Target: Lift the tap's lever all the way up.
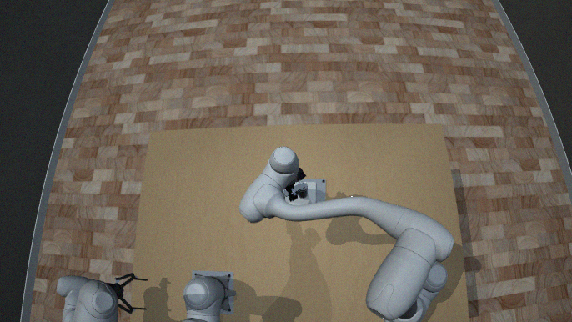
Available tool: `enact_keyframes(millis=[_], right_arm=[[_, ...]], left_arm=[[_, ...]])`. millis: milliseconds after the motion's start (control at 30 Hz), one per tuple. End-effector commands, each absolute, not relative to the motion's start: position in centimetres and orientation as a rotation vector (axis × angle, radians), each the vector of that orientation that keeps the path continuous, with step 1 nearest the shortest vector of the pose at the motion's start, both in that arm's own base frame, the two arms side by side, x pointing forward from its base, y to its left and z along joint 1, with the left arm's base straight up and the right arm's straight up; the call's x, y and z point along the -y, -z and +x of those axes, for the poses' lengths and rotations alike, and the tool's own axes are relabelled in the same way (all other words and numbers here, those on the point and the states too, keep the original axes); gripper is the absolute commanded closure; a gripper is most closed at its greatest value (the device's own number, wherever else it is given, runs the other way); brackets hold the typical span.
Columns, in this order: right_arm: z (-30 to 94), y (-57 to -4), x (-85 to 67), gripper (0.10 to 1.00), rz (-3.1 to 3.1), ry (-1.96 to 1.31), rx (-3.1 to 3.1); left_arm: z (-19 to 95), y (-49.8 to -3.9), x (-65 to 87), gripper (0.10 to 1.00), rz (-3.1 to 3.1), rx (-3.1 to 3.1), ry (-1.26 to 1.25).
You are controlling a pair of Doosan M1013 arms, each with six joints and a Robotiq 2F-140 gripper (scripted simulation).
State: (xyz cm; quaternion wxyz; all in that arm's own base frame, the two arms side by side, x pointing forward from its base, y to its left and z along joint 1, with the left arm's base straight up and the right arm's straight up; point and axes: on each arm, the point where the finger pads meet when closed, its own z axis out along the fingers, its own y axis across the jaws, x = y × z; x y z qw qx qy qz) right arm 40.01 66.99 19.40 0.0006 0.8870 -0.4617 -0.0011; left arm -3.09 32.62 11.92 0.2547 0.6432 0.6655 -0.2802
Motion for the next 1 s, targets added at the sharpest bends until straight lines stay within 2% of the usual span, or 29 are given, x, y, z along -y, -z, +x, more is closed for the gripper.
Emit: enact_keyframes(millis=[0, 967], right_arm=[[40.5, -20.4, -66.8, 0.655, 2.792, -0.005, 1.447], [40.5, -26.2, -66.8, 0.655, 2.791, -0.005, 1.448]], left_arm=[[-2.9, -12.1, -32.1, 0.098, 1.735, -1.801, 0.757], [-2.9, -12.1, -32.1, 0.098, 1.735, -1.801, 0.757]])
